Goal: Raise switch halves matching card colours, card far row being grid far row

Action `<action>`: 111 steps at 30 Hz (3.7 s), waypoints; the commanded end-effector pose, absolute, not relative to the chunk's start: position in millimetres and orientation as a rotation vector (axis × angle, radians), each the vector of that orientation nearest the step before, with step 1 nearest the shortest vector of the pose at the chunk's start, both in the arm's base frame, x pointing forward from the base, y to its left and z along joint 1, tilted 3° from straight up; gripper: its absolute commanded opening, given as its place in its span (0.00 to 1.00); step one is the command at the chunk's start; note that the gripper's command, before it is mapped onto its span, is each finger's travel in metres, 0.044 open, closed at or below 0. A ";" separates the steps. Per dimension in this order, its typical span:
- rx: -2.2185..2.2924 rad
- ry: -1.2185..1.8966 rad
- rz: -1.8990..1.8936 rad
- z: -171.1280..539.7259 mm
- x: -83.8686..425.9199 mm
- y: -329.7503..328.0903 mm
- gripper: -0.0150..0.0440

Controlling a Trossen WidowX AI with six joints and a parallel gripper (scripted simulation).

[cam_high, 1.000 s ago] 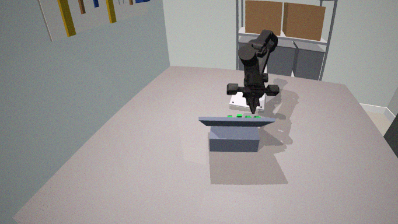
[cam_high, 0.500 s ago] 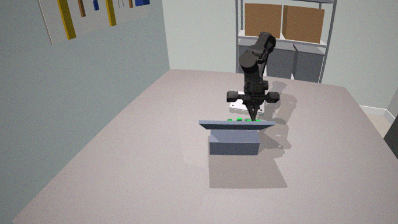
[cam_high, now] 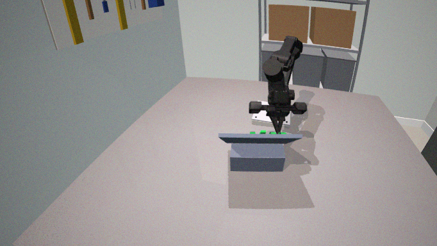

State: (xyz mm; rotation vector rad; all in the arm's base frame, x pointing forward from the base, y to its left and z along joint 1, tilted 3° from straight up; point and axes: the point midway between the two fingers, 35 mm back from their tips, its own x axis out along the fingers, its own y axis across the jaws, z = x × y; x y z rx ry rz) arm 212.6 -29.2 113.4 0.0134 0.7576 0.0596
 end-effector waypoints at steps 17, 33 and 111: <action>0.015 0.758 0.054 111.3 214.5 -29.7 0.25; 0.015 0.758 0.054 109.8 216.1 -29.5 0.25; 0.012 0.759 0.053 111.2 214.7 -58.0 0.25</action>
